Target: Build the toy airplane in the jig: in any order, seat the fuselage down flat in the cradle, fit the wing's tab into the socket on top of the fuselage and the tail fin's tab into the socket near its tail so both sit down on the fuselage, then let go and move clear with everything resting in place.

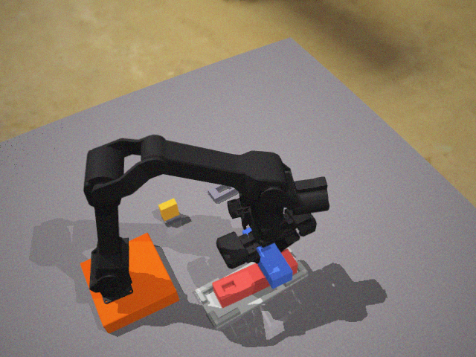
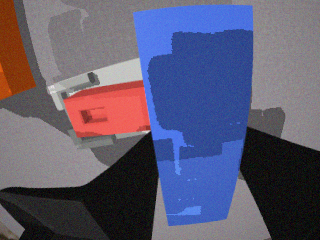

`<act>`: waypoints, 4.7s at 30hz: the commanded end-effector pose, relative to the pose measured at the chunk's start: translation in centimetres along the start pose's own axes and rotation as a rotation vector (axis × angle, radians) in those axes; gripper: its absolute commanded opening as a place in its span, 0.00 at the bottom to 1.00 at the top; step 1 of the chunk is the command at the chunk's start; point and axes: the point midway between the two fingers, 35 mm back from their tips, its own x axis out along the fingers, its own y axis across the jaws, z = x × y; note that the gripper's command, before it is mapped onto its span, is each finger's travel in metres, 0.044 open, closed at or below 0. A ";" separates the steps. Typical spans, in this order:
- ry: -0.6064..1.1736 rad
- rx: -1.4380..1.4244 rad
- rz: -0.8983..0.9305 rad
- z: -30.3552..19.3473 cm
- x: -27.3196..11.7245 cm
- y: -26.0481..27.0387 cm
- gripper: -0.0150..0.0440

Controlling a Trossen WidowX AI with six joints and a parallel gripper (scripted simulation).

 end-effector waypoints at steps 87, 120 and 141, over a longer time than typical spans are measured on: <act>0.005 1.195 0.003 -0.1 -5.1 -0.5 1.00; -0.006 1.527 0.010 12.0 -5.6 1.5 1.00; -0.003 1.527 0.025 25.0 -5.3 12.8 1.00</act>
